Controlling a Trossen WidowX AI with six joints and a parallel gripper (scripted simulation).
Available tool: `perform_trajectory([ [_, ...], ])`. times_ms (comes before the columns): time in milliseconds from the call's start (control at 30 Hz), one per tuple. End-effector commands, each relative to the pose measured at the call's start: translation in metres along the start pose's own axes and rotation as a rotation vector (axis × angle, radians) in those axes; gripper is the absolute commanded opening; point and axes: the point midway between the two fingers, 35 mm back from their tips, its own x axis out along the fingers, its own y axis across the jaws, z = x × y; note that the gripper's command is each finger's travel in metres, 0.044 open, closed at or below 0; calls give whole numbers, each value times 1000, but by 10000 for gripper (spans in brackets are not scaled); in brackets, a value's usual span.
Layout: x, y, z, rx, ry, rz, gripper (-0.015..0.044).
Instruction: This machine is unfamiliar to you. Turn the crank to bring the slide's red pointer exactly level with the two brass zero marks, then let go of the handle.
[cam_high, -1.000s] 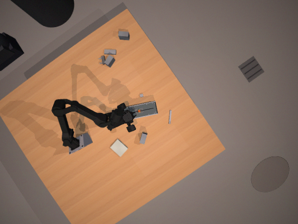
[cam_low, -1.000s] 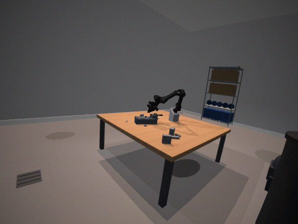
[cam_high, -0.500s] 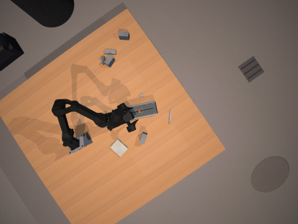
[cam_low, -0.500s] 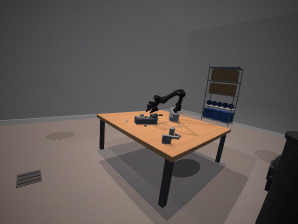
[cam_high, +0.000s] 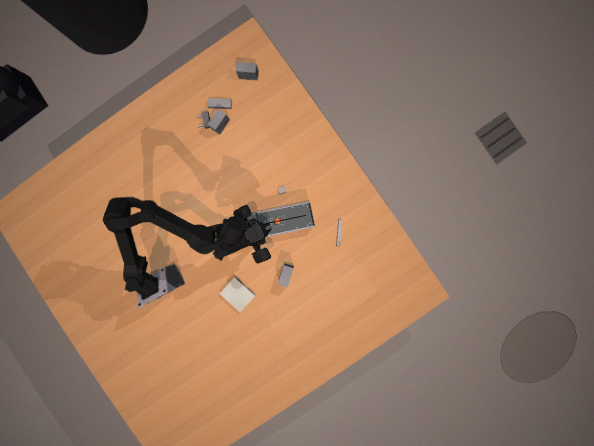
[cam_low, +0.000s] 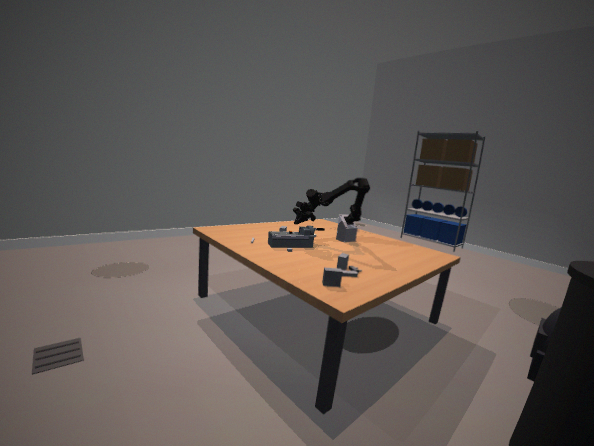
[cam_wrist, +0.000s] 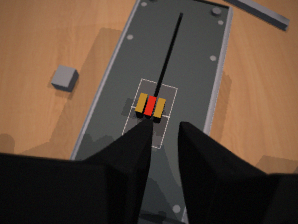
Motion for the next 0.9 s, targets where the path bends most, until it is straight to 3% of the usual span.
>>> perform_trajectory([
  [0,0,0,0,0,0,0,0],
  [567,0,0,0,0,0,1,0],
  [867,0,0,0,0,0,1,236],
])
